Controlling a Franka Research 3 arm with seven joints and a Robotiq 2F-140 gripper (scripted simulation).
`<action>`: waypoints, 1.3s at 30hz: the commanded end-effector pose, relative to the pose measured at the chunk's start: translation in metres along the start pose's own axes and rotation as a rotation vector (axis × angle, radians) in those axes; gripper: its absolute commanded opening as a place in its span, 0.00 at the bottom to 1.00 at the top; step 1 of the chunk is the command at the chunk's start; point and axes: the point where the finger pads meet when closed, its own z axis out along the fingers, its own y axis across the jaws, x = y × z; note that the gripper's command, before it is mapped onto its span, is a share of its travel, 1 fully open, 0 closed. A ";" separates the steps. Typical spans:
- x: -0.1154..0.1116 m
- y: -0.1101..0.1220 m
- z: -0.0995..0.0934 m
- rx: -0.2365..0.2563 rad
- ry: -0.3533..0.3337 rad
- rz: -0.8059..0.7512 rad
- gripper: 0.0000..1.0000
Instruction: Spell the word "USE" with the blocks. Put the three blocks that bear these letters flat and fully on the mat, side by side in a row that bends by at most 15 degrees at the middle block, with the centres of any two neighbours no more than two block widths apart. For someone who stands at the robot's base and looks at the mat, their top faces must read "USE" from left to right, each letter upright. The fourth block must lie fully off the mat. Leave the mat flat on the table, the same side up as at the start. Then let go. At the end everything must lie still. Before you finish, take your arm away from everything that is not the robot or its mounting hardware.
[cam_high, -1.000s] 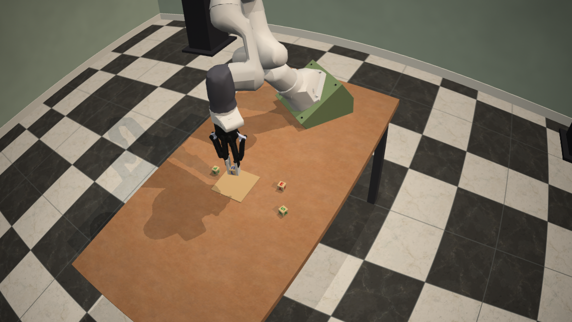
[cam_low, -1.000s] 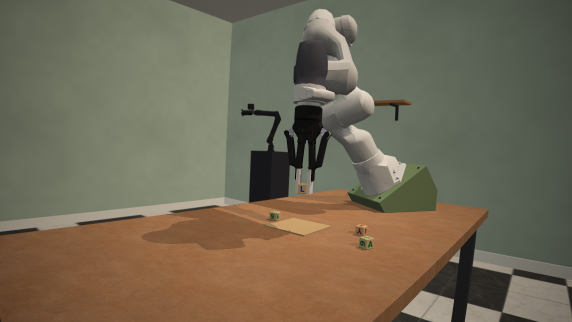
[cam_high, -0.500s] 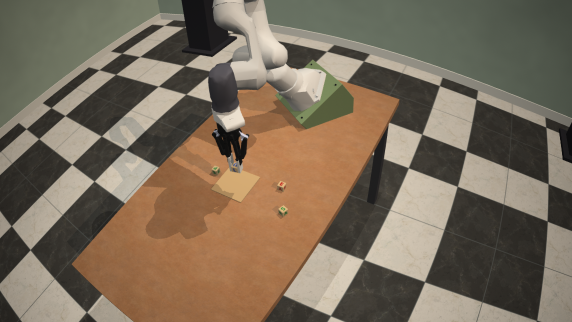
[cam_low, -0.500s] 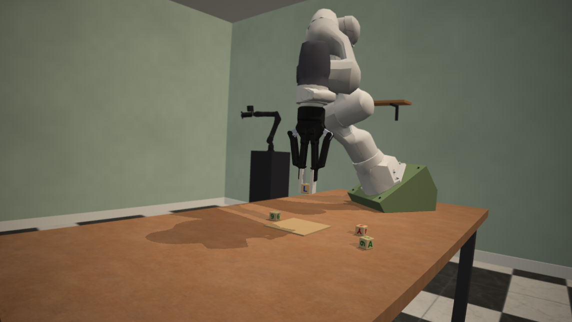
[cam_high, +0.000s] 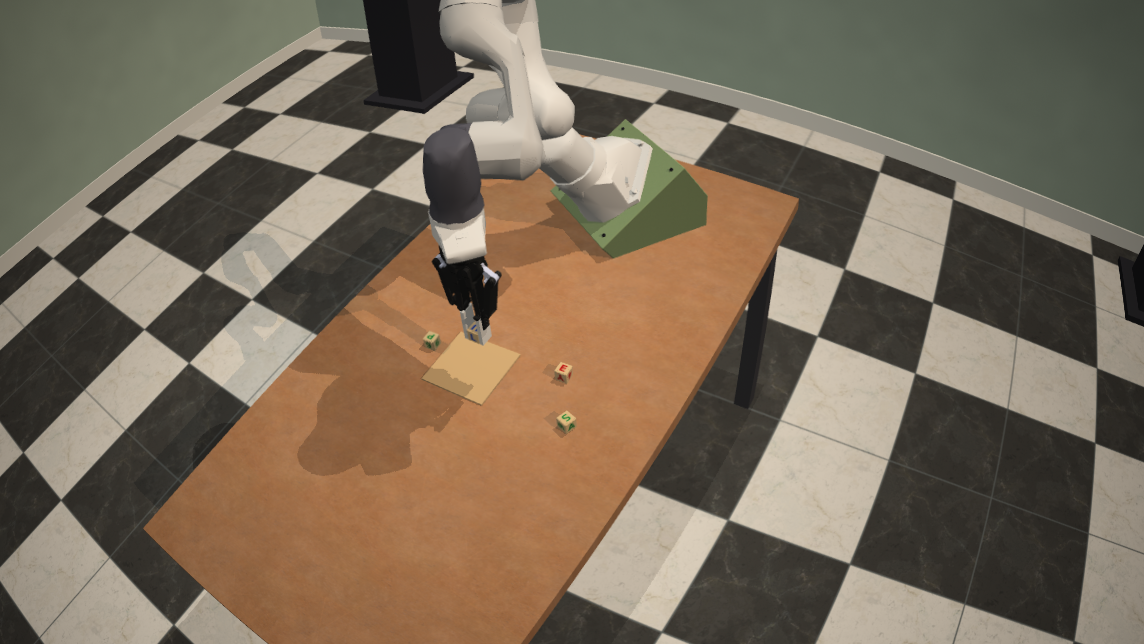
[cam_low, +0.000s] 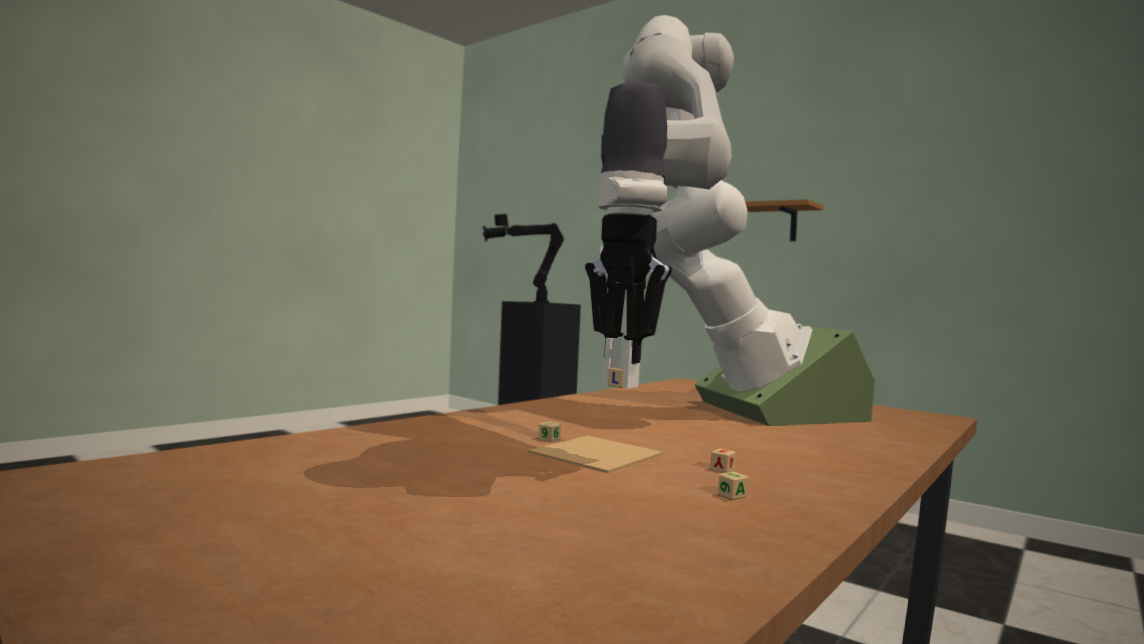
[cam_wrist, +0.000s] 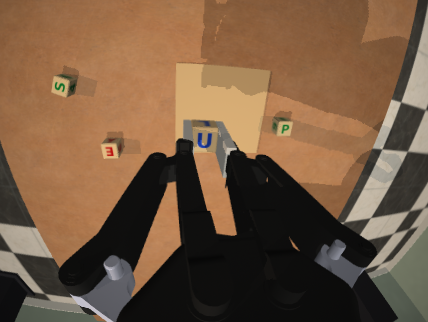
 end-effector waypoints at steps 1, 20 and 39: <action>0.000 -0.001 0.000 0.006 0.001 0.068 0.13; 0.000 -0.002 0.023 0.006 0.001 0.068 0.13; -0.001 -0.003 0.090 0.006 0.001 0.068 0.13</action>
